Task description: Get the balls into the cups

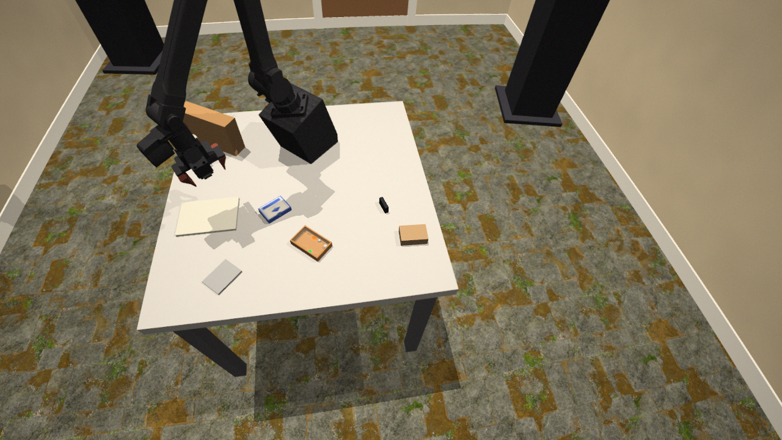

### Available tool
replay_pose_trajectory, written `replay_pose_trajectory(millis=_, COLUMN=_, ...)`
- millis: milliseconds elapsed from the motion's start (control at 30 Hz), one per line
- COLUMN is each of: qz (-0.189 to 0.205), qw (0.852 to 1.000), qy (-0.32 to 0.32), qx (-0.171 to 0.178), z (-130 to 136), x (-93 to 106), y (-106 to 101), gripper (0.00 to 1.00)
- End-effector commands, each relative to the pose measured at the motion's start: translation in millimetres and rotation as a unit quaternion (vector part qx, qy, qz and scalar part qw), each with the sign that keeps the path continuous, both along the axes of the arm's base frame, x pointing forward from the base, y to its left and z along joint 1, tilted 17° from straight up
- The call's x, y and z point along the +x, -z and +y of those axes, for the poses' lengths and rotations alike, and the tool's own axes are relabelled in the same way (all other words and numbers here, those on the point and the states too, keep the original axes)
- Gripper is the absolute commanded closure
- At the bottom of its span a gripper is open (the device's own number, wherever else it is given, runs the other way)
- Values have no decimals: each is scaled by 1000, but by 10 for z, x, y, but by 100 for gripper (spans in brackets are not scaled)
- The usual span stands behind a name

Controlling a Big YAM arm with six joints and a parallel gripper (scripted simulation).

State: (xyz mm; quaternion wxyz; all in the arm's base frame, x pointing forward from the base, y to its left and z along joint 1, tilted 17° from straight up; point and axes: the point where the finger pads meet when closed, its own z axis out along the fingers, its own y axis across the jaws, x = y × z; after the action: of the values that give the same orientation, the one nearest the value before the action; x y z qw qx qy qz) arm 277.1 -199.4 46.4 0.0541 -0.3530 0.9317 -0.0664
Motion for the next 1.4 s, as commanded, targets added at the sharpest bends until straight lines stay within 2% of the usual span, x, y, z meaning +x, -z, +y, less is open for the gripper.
replay_pose_trajectory(millis=0, qz=2, qw=1000, qy=26, qx=1, z=175, x=137, y=99, gripper=0)
replay_pose_trajectory(millis=33, qz=-14, qw=1000, qy=15, qx=-12, z=207, x=454, y=2, gripper=0)
replay_pose_trajectory(millis=133, qz=-14, qw=999, qy=-19, qx=-24, z=662, x=880, y=140, gripper=0)
replay_pose_trajectory(millis=300, qz=-22, qw=997, qy=-69, qx=-41, z=1526, x=1379, y=372, gripper=0)
replay_pose_trajectory(millis=367, qz=-27, qw=995, qy=-86, qx=-46, z=1867, x=1500, y=458, gripper=0)
replay_pose_trajectory(millis=433, qz=-19, qw=993, qy=-102, qx=-51, z=2166, x=1446, y=619, gripper=0)
replay_pose_trajectory(millis=467, qz=-29, qw=992, qy=-109, qx=-53, z=2315, x=1540, y=615, gripper=0)
replay_pose_trajectory(millis=533, qz=-29, qw=992, qy=-109, qx=-53, z=2315, x=1540, y=615, gripper=0)
replay_pose_trajectory(millis=567, qz=-38, qw=991, qy=-114, qx=-54, z=2459, x=1629, y=605, gripper=0)
replay_pose_trajectory(millis=667, qz=-45, qw=989, qy=-129, qx=-58, z=2790, x=1662, y=688, gripper=0)
replay_pose_trajectory(millis=800, qz=-49, qw=987, qy=-141, qx=-60, z=3054, x=1650, y=766, gripper=0)
replay_pose_trajectory(millis=833, qz=-39, qw=987, qy=-144, qx=-63, z=3052, x=1529, y=848, gripper=0)
replay_pose_trajectory(millis=900, qz=-32, qw=987, qy=-147, qx=-65, z=3086, x=1490, y=869, gripper=0)
replay_pose_trajectory(millis=933, qz=-43, qw=986, qy=-147, qx=-63, z=3122, x=1555, y=794, gripper=0)
replay_pose_trajectory(millis=1000, qz=-52, qw=988, qy=-133, qx=-62, z=3028, x=1627, y=725, gripper=0)
replay_pose_trajectory(millis=1367, qz=-48, qw=987, qy=-140, qx=-61, z=3065, x=1605, y=759, gripper=0)
